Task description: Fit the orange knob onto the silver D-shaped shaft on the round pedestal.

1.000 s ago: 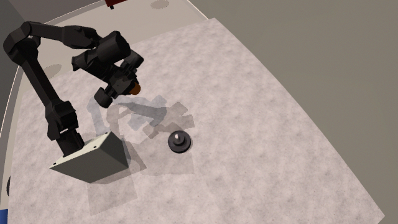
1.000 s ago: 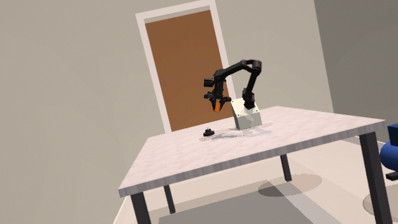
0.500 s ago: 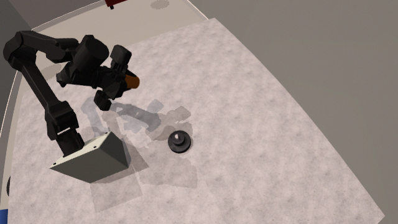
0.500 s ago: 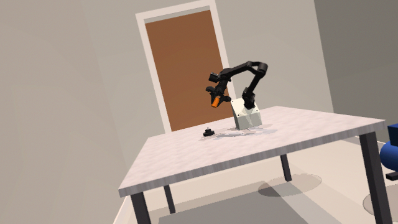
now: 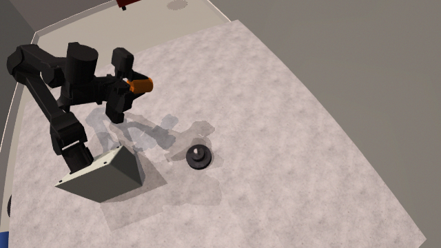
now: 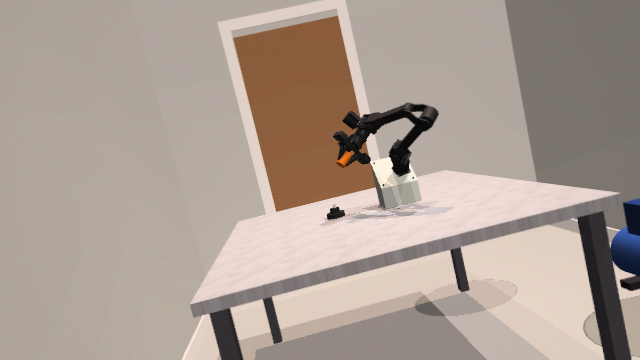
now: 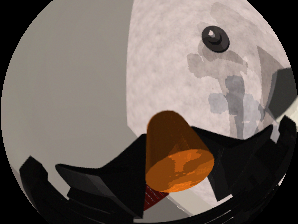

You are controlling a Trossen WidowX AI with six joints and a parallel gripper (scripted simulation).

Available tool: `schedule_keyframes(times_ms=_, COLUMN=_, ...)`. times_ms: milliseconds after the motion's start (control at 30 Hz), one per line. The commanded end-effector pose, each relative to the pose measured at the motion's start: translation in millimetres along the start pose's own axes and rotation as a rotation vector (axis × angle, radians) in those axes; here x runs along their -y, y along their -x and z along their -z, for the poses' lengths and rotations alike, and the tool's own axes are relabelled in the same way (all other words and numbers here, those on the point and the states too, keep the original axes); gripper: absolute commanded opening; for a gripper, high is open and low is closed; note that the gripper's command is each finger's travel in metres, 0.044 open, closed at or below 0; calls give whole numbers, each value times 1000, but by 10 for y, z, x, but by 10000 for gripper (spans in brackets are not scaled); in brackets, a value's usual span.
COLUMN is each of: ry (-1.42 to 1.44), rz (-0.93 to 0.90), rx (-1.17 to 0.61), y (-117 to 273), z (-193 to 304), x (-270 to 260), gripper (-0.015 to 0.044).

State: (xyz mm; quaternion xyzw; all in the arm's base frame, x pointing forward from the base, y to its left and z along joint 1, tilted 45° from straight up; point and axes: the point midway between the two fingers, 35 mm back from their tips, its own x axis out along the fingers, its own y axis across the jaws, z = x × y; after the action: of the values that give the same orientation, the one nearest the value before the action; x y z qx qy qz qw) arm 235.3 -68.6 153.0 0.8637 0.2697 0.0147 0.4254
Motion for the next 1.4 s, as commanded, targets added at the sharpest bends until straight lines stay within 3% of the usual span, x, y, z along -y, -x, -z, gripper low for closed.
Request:
schedule_keyframes(times_ms=0, ry=6, rz=-26, rx=-4, y=26, z=7, x=-29, gripper=0)
schedule_keyframes(times_ms=633, ry=5, rz=-127, rx=-1, y=19, z=-11, x=3, gripper=0)
schedule_keyframes(times_ms=1367, ry=0, rz=-100, rx=0, y=83, z=-27, x=11, gripper=0)
